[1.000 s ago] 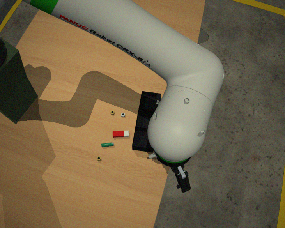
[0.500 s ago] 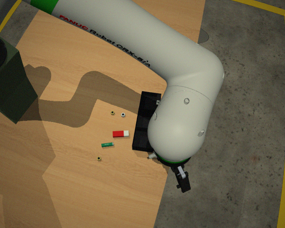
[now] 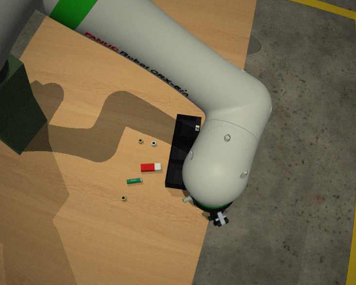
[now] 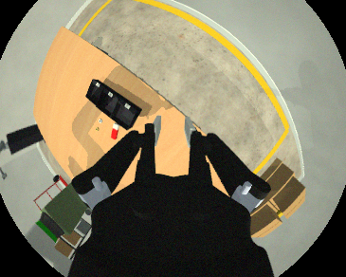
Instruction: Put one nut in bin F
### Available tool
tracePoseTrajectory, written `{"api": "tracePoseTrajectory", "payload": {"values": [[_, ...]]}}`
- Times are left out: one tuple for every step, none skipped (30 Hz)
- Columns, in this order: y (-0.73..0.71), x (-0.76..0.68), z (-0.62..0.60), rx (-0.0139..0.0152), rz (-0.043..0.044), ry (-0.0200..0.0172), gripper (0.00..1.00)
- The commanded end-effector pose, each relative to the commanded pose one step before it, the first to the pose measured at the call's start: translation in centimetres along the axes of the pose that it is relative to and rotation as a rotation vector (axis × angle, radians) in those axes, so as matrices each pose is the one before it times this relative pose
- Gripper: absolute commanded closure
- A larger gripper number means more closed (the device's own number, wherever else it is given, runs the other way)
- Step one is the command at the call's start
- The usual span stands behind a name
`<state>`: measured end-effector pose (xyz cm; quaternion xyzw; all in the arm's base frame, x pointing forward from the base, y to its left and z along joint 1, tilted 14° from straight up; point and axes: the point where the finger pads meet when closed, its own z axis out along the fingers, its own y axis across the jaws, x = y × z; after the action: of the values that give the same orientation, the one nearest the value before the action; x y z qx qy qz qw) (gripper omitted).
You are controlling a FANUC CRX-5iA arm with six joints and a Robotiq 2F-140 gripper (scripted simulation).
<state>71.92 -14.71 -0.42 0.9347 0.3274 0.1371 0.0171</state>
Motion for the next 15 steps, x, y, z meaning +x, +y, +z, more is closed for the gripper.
{"api": "tracePoseTrajectory", "payload": {"values": [[-1.914, -0.229, -0.092, -0.00925, 0.06945, -0.02321, 0.95], [-0.789, -0.185, 0.062, 0.00000, 0.00000, 0.00000, 0.95], [0.000, 0.000, 0.000, 0.00000, 0.00000, 0.00000, 0.95], [0.000, 0.000, 0.000, 0.00000, 0.00000, 0.00000, 0.95], [-0.804, -0.213, 0.055, -0.00670, 0.04441, -0.01218, 0.95], [-0.776, -0.242, 0.052, 0.00000, 0.00000, 0.00000, 0.95], [0.000, 0.000, 0.000, 0.00000, 0.00000, 0.00000, 0.95], [-0.787, -0.270, 0.046, -0.00733, 0.04338, -0.01077, 0.95], [-0.759, -0.298, 0.043, 0.00000, 0.00000, 0.00000, 0.95], [0.000, 0.000, 0.000, 0.00000, 0.00000, 0.00000, 0.95], [0.000, 0.000, 0.000, 0.00000, 0.00000, 0.00000, 0.95], [-0.766, -0.326, 0.038, -0.00775, 0.04241, -0.00934, 0.95], [-0.740, -0.352, 0.035, 0.00000, 0.00000, 0.00000, 0.95], [0.000, 0.000, 0.000, 0.00000, 0.00000, 0.00000, 0.95], [0.000, 0.000, 0.000, 0.00000, 0.00000, 0.00000, 0.95]]}}
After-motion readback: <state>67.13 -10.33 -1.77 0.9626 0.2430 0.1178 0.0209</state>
